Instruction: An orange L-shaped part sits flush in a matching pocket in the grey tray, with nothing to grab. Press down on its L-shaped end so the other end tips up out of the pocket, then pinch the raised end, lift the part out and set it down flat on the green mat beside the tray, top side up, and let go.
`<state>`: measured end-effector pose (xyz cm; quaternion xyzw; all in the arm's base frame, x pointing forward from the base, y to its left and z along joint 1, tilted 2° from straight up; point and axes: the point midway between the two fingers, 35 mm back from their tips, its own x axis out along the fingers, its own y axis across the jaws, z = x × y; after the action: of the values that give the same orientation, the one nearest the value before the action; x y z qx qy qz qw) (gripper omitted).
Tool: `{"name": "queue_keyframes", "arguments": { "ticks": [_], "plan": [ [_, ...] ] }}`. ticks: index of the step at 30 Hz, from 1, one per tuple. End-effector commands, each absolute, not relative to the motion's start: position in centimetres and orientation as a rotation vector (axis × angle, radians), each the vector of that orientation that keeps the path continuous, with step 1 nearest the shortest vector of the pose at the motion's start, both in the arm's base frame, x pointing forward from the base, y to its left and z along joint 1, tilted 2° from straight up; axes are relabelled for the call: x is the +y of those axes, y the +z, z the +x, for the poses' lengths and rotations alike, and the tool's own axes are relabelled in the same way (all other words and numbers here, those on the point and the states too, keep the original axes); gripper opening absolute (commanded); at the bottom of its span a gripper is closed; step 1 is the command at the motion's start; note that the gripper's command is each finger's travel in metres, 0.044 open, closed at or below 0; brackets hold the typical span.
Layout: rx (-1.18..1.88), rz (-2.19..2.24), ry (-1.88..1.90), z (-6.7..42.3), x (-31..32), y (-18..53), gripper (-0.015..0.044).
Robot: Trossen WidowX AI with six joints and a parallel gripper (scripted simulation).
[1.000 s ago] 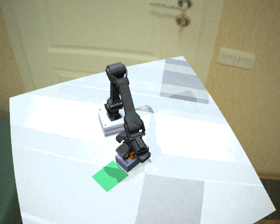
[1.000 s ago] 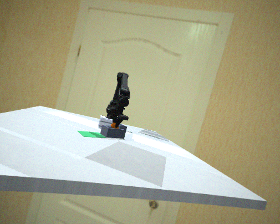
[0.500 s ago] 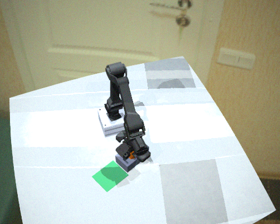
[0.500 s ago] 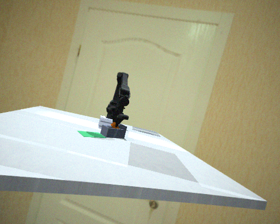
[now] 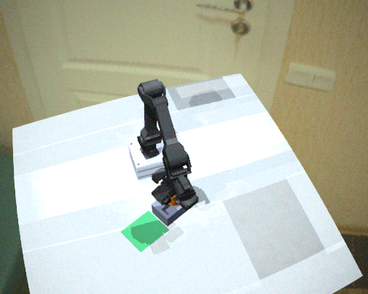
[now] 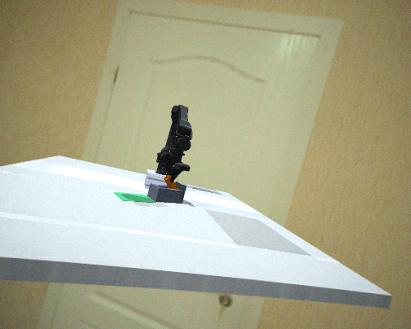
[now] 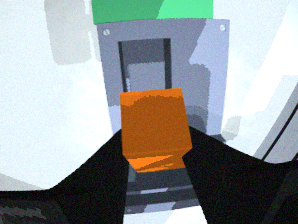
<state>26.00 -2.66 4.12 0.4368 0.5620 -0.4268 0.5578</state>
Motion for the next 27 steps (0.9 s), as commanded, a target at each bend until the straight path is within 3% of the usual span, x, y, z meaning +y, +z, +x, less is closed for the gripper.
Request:
{"name": "queue_keyframes", "arguments": {
  "ticks": [1, 27],
  "plan": [
    [1.329, 1.035, -1.006, 26.0, -2.6, 4.8, 0.0],
    [1.328, 1.034, -1.007, 26.0, -2.7, 8.9, 0.0]
  ]
}}
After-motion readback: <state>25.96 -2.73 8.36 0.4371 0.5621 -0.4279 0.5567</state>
